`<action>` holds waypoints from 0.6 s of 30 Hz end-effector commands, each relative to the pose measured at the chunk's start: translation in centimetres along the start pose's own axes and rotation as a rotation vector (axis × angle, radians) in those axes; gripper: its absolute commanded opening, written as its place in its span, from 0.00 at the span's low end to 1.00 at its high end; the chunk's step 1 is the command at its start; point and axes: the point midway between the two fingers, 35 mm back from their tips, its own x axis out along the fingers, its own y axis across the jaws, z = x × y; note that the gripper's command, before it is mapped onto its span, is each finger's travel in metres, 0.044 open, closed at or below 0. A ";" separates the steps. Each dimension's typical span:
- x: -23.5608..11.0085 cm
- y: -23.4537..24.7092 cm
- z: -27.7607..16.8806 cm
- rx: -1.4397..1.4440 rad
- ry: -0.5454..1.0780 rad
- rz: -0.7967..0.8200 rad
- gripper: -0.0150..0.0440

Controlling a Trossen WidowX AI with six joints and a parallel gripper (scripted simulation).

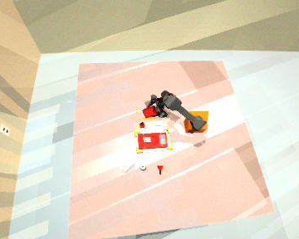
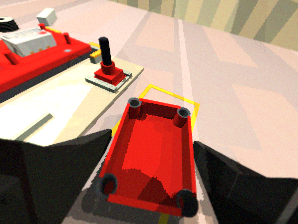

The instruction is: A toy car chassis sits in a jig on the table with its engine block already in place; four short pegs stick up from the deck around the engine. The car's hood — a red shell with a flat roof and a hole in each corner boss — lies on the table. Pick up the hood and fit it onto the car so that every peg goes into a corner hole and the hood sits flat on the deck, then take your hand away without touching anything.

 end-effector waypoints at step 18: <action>-0.4 -0.4 0.6 -0.002 0.006 -0.003 0.35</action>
